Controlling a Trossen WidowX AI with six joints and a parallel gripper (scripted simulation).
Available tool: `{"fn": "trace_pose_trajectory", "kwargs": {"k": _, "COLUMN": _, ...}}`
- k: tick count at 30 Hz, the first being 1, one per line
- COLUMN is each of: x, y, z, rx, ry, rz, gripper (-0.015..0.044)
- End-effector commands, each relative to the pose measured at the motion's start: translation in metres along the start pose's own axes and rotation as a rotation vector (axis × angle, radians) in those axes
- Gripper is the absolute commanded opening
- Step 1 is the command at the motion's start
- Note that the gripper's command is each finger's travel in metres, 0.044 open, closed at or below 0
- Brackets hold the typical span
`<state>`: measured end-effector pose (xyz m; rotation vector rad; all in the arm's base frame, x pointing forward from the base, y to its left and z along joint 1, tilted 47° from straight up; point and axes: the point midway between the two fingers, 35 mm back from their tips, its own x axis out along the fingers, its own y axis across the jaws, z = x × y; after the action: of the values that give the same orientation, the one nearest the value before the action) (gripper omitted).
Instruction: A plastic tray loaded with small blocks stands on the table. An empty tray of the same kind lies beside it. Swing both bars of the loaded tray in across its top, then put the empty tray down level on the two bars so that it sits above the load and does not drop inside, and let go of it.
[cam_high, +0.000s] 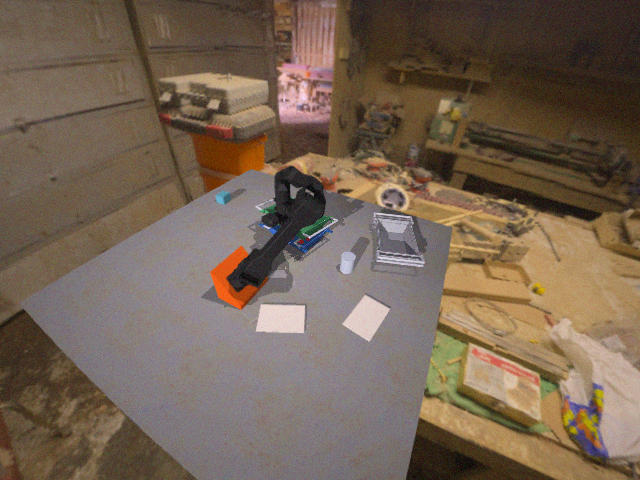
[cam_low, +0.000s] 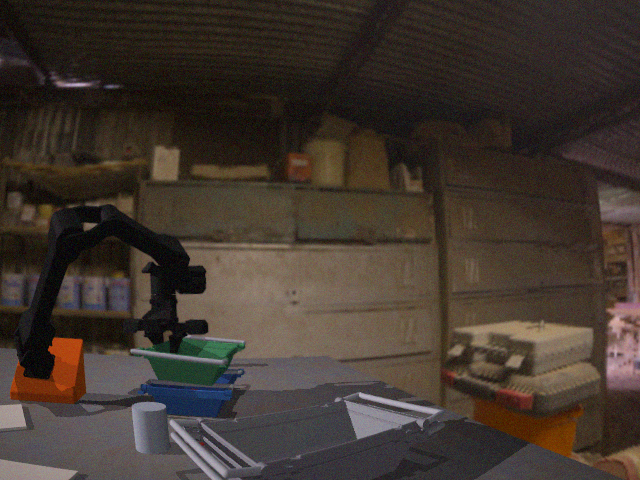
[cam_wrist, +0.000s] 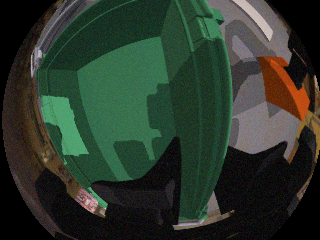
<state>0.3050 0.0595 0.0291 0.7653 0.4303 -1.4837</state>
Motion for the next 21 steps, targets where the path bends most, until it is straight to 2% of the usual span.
{"fn": "trace_pose_trajectory", "kwargs": {"k": 1, "x": 0.0047, "y": -0.004, "z": -0.0002, "rx": -0.016, "ry": -0.002, "rz": -0.025, "gripper": 0.0}}
{"fn": "trace_pose_trajectory", "kwargs": {"k": 21, "x": 0.0046, "y": -0.004, "z": -0.0002, "rx": -0.016, "ry": -0.001, "rz": -0.025, "gripper": 0.0}}
